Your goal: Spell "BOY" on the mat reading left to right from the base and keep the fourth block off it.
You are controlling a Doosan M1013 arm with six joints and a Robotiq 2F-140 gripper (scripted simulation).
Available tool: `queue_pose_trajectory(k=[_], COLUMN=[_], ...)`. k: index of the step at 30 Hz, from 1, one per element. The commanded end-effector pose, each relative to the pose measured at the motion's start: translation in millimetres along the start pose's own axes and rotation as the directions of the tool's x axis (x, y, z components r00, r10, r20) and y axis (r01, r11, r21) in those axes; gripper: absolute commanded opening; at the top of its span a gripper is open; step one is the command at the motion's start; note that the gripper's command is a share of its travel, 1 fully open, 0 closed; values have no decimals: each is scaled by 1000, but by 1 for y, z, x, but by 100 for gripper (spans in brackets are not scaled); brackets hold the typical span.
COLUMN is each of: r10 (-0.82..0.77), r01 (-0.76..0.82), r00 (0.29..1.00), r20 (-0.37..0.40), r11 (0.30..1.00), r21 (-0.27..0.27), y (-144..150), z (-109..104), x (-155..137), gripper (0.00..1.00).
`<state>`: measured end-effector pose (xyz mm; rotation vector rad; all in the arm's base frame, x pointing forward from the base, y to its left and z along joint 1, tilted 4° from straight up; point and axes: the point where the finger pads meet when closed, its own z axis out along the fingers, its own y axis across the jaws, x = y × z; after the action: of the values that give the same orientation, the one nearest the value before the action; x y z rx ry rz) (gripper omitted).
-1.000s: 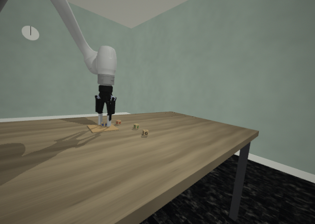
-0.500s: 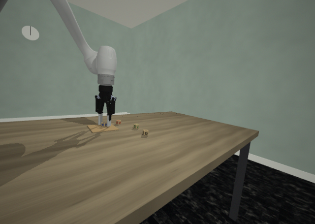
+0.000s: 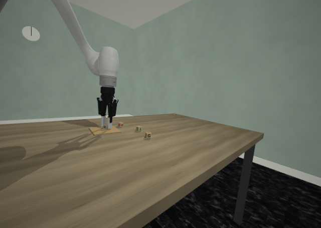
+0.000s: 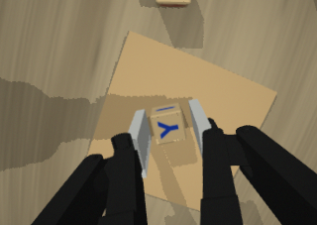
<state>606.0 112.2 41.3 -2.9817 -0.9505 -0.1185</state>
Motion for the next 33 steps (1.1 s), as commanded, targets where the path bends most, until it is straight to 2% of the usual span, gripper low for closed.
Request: queue_pose_trajectory(k=[1,2,33], r10=[-3,-3,-3], r01=[3,3,3], r00=[1000,1000,1000], r20=[3,3,3], r11=[1000,1000,1000], r21=[3,3,3], y=[-1,-1,-1], z=[5,5,5], x=[-3,-3,-3], gripper=[25,13,13])
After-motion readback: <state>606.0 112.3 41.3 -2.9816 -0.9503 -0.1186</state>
